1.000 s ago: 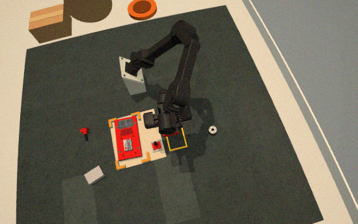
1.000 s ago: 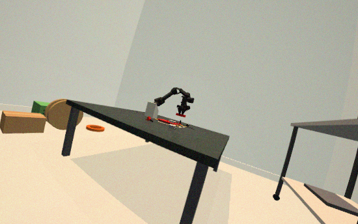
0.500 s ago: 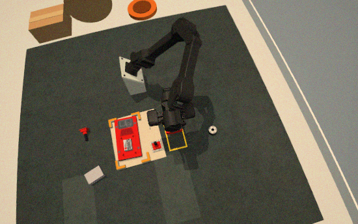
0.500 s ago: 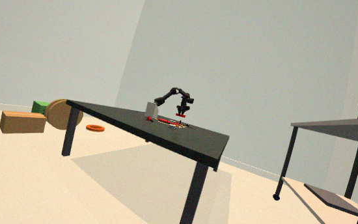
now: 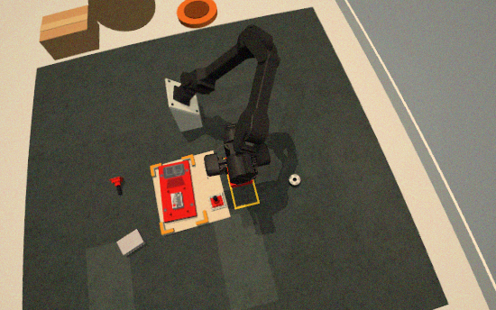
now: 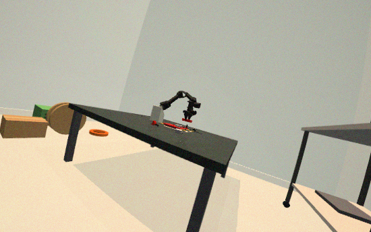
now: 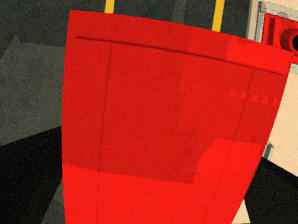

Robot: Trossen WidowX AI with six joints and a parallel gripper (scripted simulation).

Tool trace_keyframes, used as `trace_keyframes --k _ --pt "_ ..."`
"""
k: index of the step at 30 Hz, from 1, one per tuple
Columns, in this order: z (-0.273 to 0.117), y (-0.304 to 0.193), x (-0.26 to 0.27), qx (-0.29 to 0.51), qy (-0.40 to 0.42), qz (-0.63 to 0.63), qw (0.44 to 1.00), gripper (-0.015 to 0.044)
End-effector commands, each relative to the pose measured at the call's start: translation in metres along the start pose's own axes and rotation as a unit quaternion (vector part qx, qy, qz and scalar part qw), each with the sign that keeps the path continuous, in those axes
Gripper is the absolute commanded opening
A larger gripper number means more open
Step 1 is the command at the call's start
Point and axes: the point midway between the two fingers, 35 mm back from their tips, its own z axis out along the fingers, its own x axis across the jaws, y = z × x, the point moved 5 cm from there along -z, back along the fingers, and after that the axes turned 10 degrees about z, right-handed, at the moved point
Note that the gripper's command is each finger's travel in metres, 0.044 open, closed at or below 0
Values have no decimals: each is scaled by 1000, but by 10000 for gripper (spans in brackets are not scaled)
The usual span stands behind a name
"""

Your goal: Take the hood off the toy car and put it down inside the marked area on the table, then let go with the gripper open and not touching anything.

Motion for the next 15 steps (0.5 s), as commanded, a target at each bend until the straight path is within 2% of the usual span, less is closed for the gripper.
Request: trace_keyframes --k 1,15 --pt "5 -1 0 3 1 1 1000 0" --pt "14 0 0 3 1 1 1000 0"
